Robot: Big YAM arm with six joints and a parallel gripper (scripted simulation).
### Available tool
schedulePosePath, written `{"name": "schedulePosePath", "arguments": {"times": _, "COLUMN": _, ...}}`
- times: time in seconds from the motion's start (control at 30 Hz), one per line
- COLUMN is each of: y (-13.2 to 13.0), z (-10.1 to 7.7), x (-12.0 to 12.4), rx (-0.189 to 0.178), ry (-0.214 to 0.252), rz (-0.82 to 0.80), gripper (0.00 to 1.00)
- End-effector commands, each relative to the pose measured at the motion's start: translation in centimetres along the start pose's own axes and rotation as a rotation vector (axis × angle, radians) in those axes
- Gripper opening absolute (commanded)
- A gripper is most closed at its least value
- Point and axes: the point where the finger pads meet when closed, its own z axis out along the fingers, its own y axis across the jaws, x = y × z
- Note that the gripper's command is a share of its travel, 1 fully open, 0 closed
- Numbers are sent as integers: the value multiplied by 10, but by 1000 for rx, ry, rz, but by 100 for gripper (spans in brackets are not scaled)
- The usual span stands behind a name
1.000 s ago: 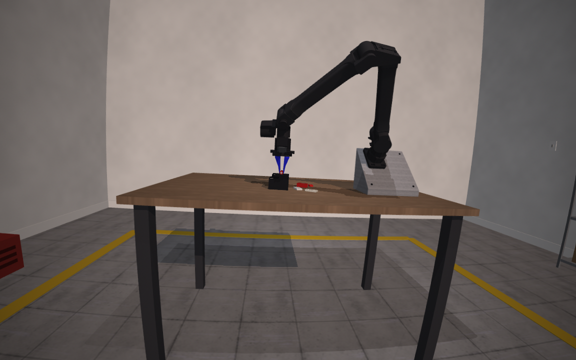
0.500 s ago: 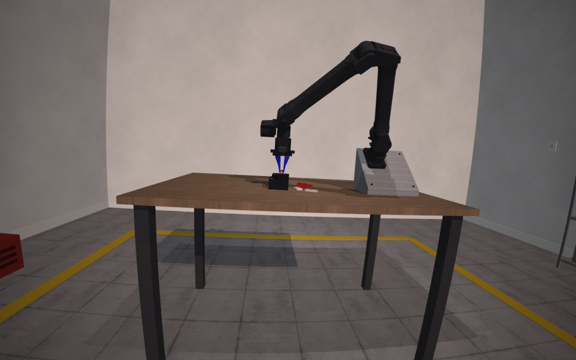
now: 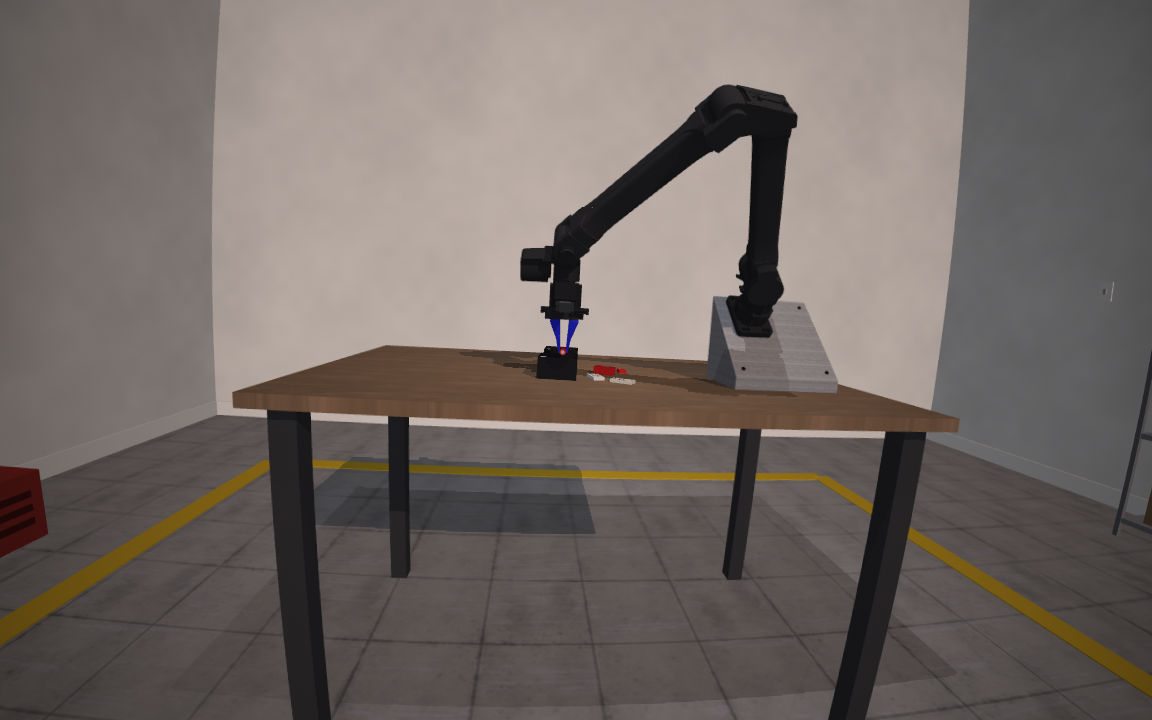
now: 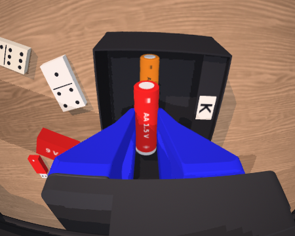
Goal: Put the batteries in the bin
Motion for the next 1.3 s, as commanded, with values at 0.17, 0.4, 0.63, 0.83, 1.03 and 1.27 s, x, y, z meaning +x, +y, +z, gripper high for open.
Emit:
{"name": "schedulePosePath", "arguments": {"times": 0.17, "y": 0, "z": 16, "x": 0, "rx": 2, "ry": -5, "rz": 17, "gripper": 8}}
{"name": "schedulePosePath", "arguments": {"times": 0.4, "y": -8, "z": 7, "x": 5, "rx": 43, "ry": -8, "rz": 30, "gripper": 8}}
{"name": "schedulePosePath", "arguments": {"times": 0.63, "y": -11, "z": 11, "x": -3, "rx": 31, "ry": -5, "rz": 4, "gripper": 8}}
{"name": "schedulePosePath", "arguments": {"times": 0.83, "y": -11, "z": 11, "x": -3, "rx": 31, "ry": -5, "rz": 4, "gripper": 27}}
{"name": "schedulePosePath", "arguments": {"times": 1.03, "y": -11, "z": 11, "x": -3, "rx": 31, "ry": -5, "rz": 4, "gripper": 27}}
{"name": "schedulePosePath", "arguments": {"times": 1.27, "y": -10, "z": 11, "x": -3, "rx": 31, "ry": -5, "rz": 4, "gripper": 27}}
